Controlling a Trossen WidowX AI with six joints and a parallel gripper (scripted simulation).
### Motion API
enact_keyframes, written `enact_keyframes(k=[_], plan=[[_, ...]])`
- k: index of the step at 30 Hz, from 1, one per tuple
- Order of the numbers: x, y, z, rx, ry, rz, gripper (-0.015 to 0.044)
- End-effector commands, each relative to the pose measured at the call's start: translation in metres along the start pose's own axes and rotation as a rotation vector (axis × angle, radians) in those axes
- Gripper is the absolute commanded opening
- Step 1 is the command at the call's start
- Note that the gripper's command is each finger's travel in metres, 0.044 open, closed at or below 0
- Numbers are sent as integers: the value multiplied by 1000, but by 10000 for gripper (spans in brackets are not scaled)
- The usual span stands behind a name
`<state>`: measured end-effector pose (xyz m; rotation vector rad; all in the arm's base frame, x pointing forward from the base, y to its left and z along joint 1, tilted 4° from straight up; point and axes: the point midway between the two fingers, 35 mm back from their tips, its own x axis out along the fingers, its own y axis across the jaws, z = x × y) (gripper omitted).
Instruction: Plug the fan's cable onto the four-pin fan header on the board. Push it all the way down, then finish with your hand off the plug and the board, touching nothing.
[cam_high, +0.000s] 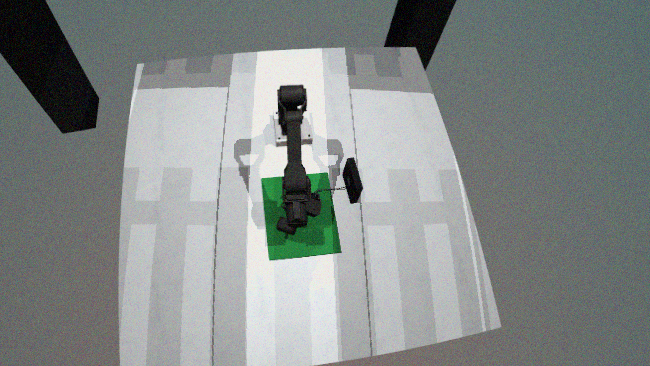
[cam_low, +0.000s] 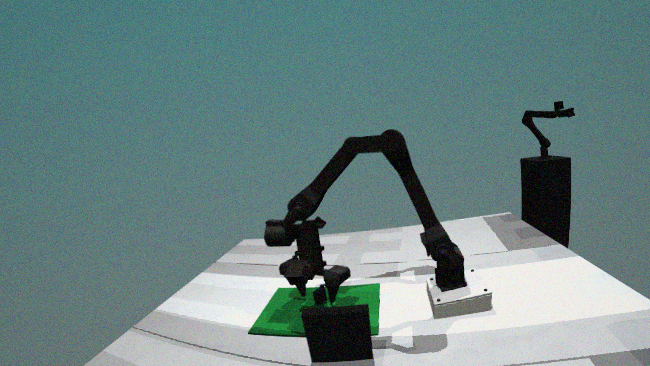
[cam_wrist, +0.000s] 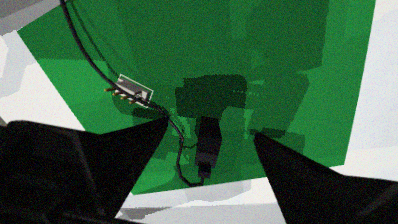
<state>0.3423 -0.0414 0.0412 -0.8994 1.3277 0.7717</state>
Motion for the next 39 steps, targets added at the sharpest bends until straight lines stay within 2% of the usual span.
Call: enact_keyframes(k=[1, 4, 39], plan=[[3, 2, -2, -1, 7, 7, 440], [3, 2, -2, -1, 7, 7, 440], [1, 1, 0, 0, 1, 3, 207]])
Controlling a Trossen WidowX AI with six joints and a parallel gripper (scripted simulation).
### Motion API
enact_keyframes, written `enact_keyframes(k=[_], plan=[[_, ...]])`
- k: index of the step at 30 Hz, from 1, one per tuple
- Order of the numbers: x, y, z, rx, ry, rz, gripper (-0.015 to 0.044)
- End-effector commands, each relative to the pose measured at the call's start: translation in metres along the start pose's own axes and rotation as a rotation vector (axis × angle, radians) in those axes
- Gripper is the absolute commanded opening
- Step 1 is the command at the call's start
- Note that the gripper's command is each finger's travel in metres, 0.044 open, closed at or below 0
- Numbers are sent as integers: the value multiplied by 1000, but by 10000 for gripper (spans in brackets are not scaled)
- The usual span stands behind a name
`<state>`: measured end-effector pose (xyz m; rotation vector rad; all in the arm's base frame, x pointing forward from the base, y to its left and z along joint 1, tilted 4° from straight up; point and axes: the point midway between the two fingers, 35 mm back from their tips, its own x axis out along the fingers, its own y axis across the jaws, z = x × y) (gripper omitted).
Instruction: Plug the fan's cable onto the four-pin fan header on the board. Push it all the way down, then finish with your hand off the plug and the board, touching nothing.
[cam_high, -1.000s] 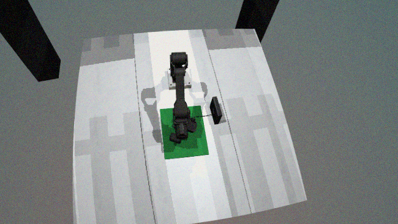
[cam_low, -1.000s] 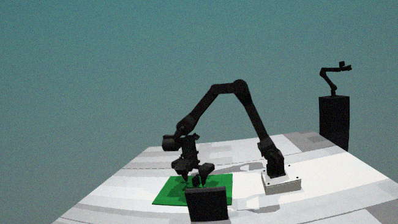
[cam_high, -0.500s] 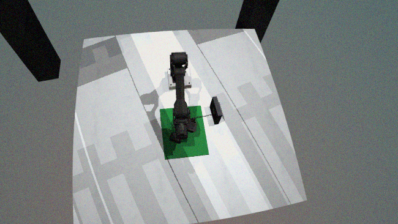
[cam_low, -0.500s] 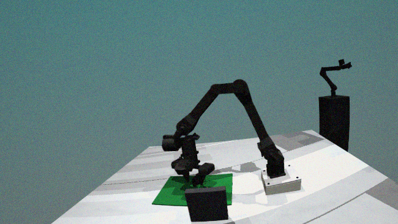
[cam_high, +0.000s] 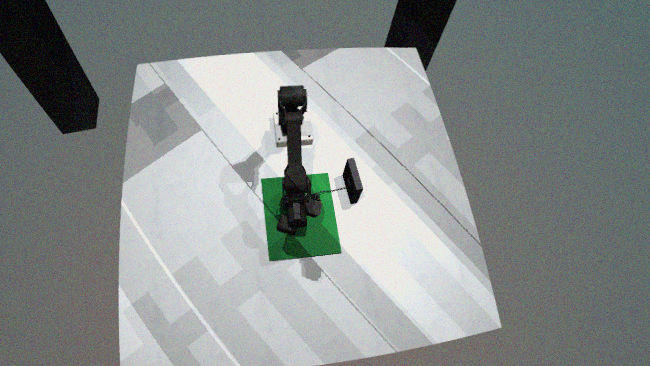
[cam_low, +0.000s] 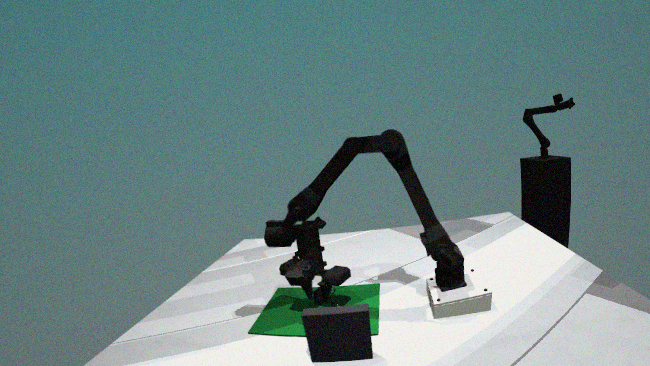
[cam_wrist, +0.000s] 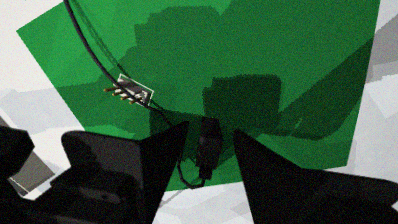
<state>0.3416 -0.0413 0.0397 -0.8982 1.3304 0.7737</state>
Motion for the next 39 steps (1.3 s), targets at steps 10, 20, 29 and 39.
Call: enact_keyframes(k=[10, 20, 29, 39], plan=[[0, 0, 0, 0, 0, 0, 140], [0, 0, 0, 0, 0, 0, 73], [-47, -1, 0, -1, 5, 3, 0], [-49, 5, 3, 121, 5, 4, 0]])
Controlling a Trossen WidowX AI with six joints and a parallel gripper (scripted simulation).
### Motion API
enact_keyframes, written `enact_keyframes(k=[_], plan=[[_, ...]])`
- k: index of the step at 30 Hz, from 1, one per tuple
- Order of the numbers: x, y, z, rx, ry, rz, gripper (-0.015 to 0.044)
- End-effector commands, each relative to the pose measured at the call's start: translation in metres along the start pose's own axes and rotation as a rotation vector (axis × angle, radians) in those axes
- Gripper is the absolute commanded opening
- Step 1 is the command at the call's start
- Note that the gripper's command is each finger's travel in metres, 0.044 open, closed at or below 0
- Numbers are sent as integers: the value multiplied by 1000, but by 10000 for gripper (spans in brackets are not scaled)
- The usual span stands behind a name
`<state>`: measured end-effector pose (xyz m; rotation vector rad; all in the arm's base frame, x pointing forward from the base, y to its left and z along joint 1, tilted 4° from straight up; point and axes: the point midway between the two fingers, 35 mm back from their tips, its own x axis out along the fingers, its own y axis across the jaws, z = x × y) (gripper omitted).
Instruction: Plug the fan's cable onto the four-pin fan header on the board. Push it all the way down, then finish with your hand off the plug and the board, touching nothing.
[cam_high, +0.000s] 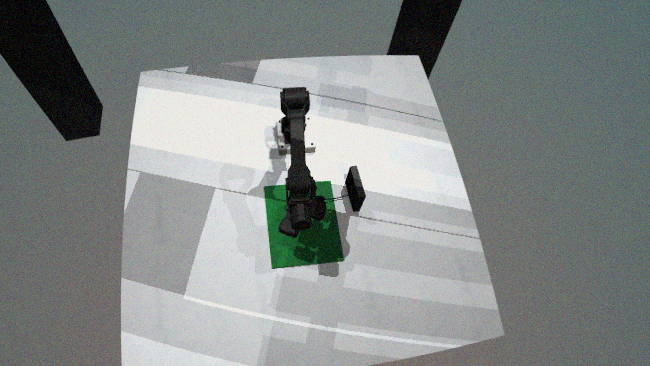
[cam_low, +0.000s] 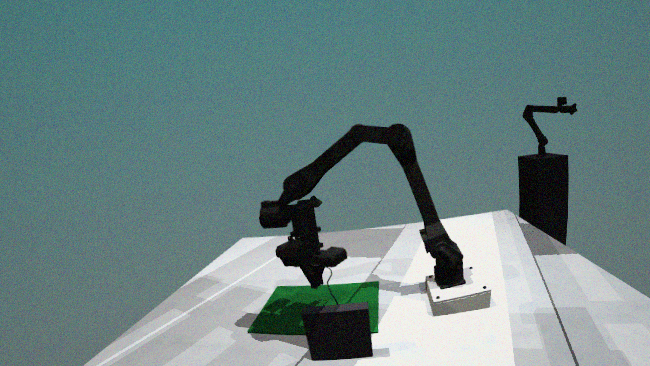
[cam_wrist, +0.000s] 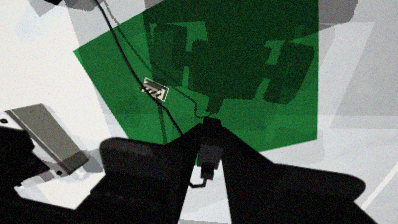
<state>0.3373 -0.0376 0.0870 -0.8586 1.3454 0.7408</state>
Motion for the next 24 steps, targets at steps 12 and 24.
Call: enact_keyframes(k=[12, 24], plan=[[-2, 23, 7, 489, 5, 1, 0], [-2, 42, 12, 906, 5, 2, 0]])
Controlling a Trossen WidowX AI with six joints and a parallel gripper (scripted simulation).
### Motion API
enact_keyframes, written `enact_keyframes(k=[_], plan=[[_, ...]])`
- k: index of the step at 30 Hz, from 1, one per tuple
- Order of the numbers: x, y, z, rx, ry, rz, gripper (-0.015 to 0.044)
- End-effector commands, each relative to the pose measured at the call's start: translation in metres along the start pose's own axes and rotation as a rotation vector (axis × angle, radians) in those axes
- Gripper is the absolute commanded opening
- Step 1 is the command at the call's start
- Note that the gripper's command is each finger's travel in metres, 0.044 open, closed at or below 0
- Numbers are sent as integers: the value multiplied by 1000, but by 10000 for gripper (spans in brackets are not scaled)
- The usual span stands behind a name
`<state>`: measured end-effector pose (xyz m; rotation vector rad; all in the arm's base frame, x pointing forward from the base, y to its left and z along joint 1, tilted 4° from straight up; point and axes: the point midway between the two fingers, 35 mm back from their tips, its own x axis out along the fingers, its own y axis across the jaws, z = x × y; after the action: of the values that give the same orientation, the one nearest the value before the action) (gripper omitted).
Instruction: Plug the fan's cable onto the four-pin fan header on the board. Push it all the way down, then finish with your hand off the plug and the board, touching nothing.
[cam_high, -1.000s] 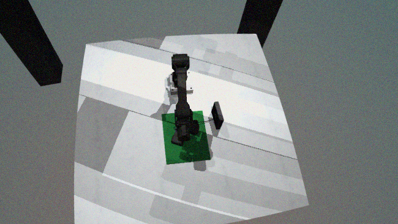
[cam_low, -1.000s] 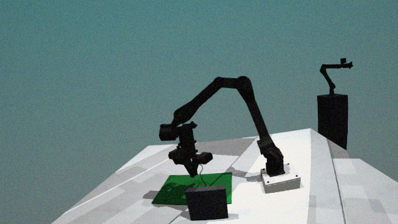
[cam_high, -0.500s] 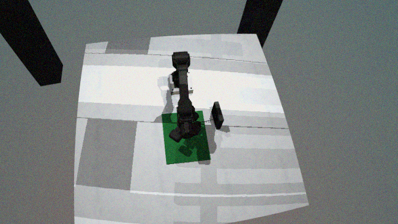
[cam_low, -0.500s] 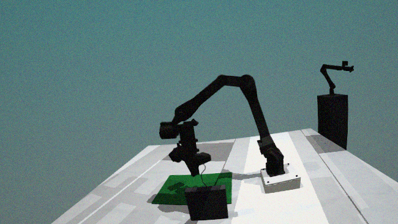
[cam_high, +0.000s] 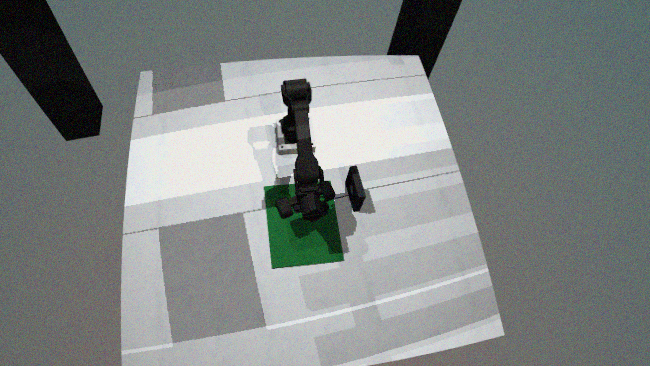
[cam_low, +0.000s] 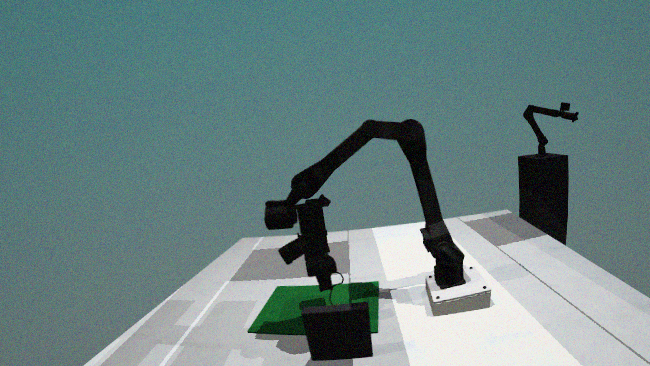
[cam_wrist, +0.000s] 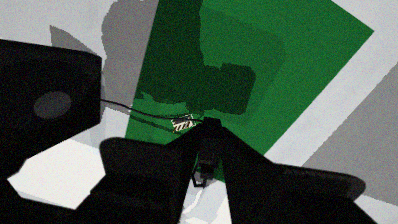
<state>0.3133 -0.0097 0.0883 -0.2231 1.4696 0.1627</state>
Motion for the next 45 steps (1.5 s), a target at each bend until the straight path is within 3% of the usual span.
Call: enact_keyframes(k=[1, 27, 45], plan=[[2, 6, -6, 152, 7, -2, 0], [4, 39, -32, 1049, 8, -4, 0], [3, 34, -31, 1080, 8, -4, 0]])
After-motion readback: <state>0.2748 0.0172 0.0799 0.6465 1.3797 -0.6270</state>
